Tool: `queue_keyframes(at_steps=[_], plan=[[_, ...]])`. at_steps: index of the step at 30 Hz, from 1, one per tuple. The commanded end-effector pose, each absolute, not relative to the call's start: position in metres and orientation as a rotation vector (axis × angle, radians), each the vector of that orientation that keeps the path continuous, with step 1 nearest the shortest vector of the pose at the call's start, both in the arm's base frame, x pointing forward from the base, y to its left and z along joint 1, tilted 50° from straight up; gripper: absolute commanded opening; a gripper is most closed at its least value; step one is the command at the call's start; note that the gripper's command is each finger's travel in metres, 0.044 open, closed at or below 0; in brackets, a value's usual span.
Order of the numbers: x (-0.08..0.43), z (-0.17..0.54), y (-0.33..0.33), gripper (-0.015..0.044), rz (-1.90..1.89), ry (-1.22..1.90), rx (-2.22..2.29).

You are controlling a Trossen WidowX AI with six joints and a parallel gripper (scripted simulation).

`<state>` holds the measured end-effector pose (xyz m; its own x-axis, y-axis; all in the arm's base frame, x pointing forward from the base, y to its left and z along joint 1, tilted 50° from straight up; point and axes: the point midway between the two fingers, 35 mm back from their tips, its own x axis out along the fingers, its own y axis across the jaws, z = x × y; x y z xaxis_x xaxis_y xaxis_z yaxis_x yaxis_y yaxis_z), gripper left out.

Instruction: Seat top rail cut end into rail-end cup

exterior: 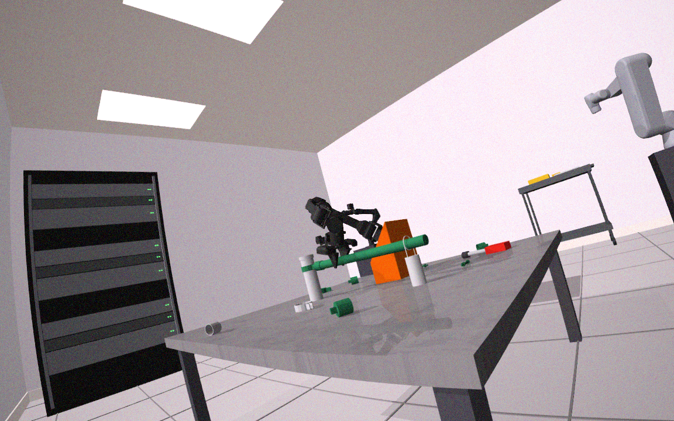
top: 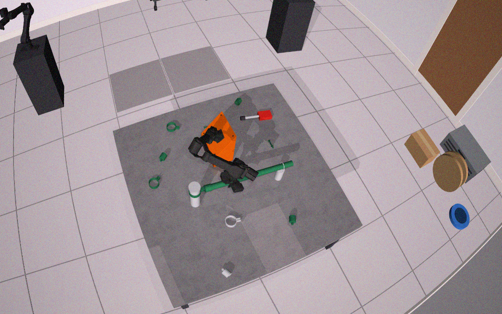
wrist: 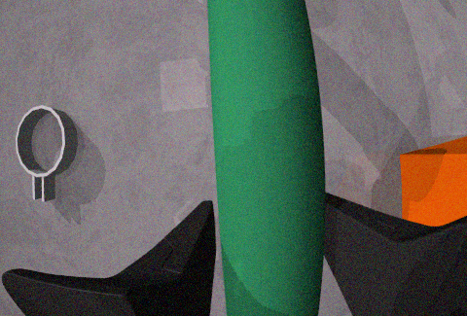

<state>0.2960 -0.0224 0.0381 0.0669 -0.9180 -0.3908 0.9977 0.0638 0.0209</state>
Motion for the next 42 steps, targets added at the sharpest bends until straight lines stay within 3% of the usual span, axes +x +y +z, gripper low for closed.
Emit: queue_keyframes(at_steps=[1,7,22,42], plan=[[0.296,0.038,-0.02,0.0289,-1.48,0.305,0.32],[0.296,0.035,0.003,0.044,-1.478,0.311,0.324],[0.286,0.045,0.067,0.044,-1.431,0.403,0.191],[0.286,0.045,0.067,0.044,-1.431,0.403,0.191]])
